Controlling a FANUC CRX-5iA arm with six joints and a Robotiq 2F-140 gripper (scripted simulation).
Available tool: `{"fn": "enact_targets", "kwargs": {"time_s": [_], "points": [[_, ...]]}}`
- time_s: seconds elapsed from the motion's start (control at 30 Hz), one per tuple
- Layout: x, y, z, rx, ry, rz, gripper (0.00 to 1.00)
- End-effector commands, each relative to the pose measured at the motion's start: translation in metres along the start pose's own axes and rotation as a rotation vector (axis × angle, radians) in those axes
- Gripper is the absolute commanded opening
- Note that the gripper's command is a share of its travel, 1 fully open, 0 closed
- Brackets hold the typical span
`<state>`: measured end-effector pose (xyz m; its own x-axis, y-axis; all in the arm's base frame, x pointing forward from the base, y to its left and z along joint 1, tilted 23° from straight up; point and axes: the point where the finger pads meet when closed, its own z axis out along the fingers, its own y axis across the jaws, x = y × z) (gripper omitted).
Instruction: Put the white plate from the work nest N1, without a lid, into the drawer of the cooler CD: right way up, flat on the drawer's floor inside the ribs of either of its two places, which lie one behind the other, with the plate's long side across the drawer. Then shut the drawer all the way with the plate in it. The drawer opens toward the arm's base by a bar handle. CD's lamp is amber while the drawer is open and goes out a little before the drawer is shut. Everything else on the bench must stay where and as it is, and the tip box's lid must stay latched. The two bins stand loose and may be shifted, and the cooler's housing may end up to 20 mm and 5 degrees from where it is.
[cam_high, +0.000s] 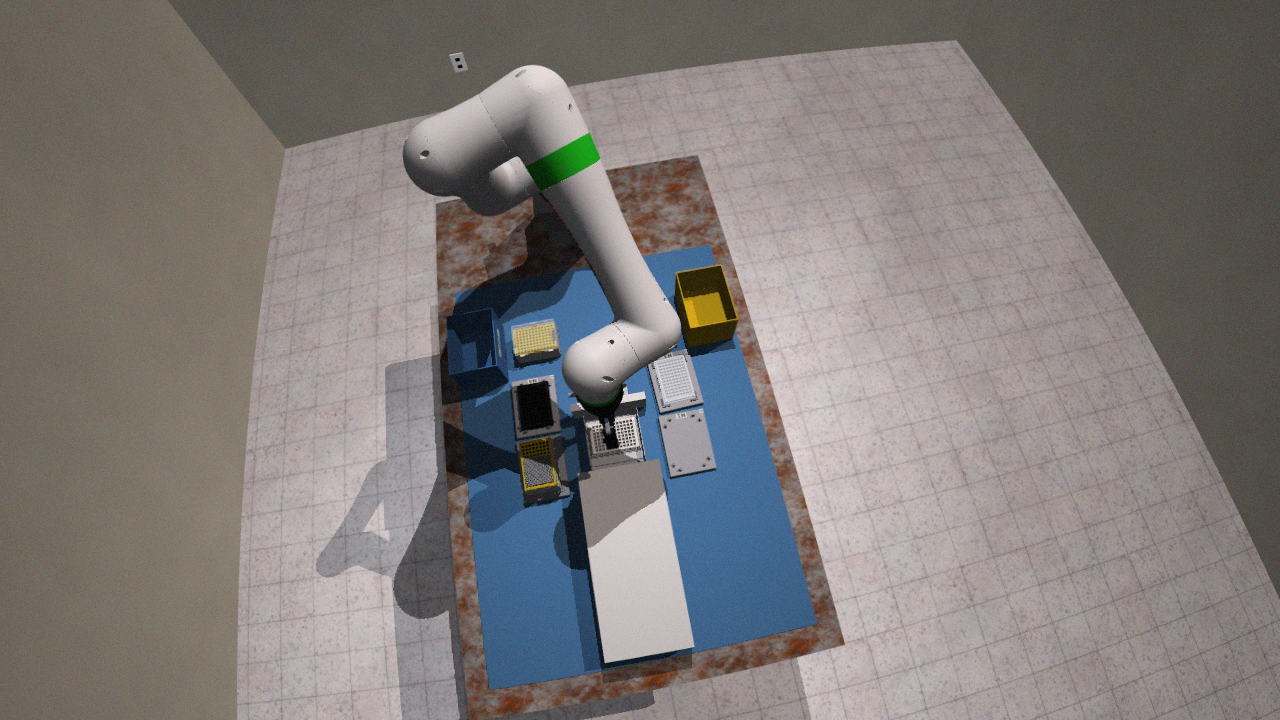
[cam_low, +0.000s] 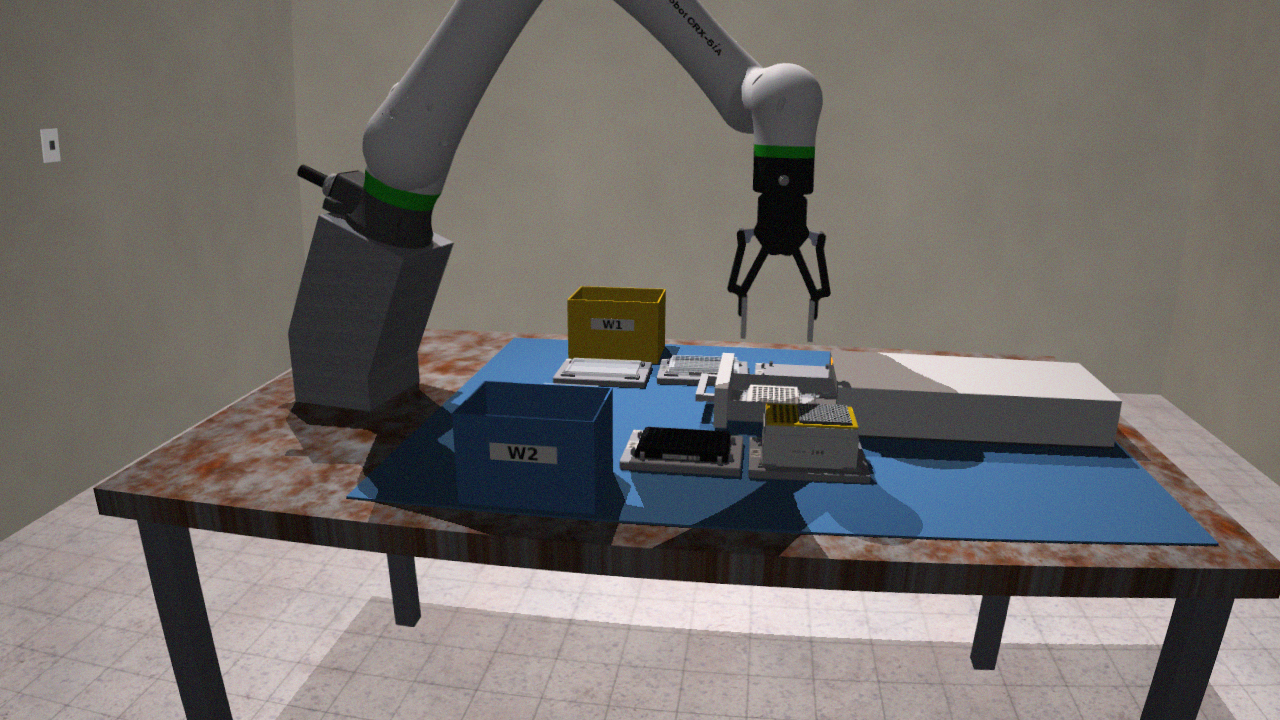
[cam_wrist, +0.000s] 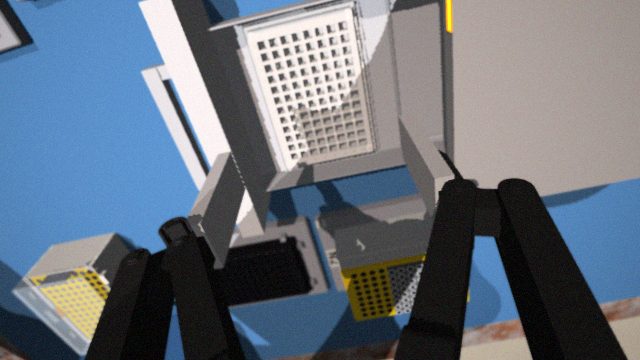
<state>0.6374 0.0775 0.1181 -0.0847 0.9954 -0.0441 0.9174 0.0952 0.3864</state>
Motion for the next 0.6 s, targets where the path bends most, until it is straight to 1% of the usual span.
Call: {"fn": "enact_targets", "kwargs": {"time_s": [0.0, 0.4, 0.57], "points": [[0.0, 0.0, -0.003, 0.0, 0.0, 0.0, 0.66], [0.0, 0.0, -0.016, 0.0, 0.0, 0.0, 0.66], [0.0, 0.0, -0.016, 0.0, 0.0, 0.0, 0.66]]}}
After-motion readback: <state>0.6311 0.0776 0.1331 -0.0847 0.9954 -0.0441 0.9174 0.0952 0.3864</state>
